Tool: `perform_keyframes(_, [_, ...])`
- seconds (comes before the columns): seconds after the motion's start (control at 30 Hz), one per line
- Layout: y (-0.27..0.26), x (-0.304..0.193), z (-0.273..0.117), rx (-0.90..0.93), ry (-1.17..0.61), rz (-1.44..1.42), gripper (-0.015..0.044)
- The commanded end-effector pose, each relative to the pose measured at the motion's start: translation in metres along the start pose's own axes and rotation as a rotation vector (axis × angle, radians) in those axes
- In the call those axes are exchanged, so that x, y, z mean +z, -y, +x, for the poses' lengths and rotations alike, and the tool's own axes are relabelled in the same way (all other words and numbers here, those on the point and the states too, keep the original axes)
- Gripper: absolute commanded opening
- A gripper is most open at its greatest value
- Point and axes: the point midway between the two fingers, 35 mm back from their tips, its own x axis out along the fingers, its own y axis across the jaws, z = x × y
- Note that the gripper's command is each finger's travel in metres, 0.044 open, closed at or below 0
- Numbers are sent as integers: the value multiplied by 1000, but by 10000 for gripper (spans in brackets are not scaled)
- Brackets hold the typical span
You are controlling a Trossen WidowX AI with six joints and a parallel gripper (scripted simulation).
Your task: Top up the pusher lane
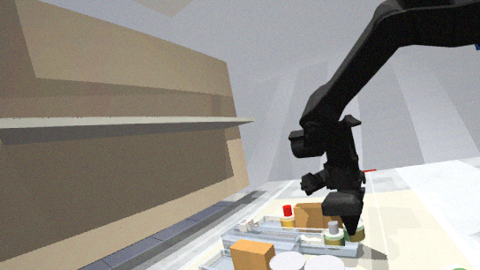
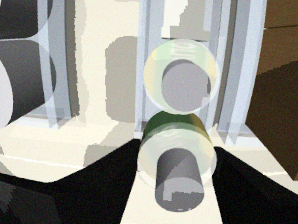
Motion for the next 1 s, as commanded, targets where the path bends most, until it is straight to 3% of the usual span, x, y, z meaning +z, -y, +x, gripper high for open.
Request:
perform_keyframes(0.0, [-3,11,-4,2,26,-18,0])
perform_keyframes(0.97, [-4,22,-7,2,26,-19,0])
